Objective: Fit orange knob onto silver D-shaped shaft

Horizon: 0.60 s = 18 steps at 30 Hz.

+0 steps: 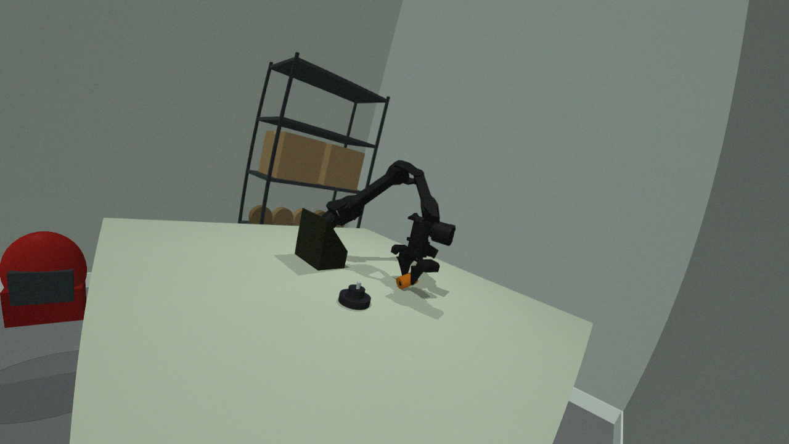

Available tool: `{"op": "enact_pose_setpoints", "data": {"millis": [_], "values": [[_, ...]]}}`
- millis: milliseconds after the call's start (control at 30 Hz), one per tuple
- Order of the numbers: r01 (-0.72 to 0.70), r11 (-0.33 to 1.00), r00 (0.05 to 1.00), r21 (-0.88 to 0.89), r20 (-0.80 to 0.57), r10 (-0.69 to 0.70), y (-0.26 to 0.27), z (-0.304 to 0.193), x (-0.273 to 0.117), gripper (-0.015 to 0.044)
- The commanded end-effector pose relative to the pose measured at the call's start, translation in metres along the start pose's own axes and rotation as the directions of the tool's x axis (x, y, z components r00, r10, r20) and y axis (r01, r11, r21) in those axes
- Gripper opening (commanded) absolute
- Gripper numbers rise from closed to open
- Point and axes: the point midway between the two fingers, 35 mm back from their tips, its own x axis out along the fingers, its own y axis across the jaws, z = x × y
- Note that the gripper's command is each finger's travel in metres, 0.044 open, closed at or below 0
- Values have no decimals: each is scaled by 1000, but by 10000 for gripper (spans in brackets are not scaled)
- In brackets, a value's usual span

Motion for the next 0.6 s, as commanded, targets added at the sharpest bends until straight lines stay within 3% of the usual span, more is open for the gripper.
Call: {"op": "enact_pose_setpoints", "data": {"millis": [0,567], "values": [[1,1000,997,-5,77,-1,0,-5,-2,180],[1,1000,938,-5,345,0,0,-23,-6,180]]}}
